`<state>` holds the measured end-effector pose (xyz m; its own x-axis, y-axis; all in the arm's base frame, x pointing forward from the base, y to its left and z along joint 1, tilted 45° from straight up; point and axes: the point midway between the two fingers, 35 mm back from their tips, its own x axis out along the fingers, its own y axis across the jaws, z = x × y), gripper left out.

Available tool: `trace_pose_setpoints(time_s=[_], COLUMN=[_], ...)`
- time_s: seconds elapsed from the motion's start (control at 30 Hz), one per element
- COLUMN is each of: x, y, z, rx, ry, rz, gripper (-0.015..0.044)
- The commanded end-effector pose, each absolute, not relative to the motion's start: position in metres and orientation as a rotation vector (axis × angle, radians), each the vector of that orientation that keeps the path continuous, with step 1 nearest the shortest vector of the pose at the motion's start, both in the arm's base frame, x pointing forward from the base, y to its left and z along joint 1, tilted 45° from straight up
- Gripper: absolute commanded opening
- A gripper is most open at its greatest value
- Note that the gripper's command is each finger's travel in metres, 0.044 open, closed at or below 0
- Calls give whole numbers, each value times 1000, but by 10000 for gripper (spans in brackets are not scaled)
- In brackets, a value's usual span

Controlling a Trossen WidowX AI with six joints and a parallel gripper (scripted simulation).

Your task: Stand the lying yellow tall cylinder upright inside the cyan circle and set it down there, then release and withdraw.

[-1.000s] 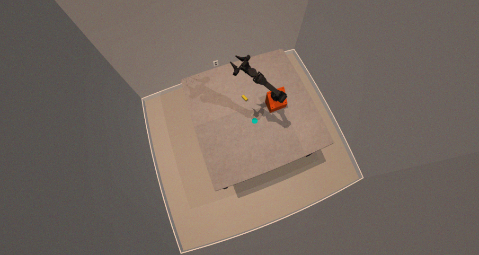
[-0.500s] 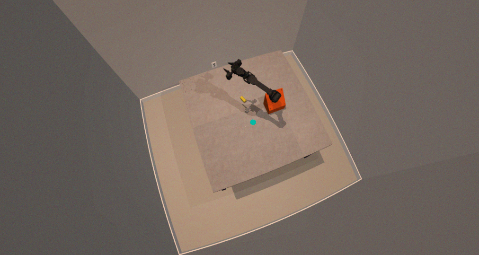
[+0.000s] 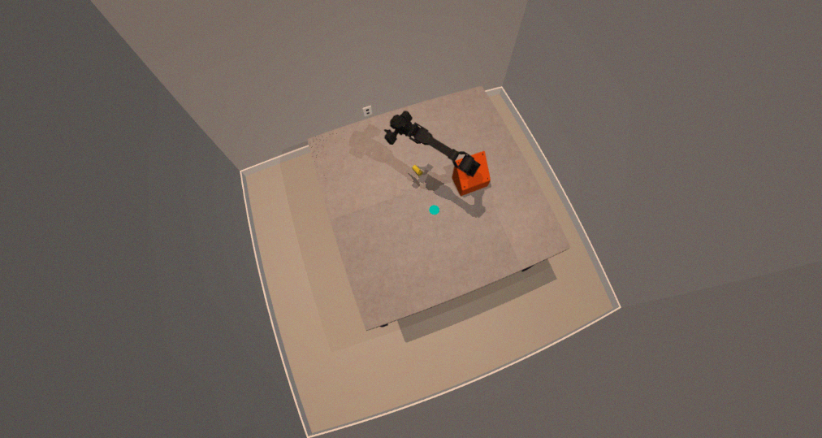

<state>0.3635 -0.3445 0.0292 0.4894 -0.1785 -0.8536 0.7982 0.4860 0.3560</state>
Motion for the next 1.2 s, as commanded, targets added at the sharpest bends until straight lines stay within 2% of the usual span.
trace_pose_setpoints(time_s=[0.0,0.57,1.17], x=[359,324,268], y=[-320,-220,-117], z=[0,-86,-130], rx=[928,1188,1474], ry=[950,1321,1704], rz=[-652,-516,-416], gripper=[309,309,309])
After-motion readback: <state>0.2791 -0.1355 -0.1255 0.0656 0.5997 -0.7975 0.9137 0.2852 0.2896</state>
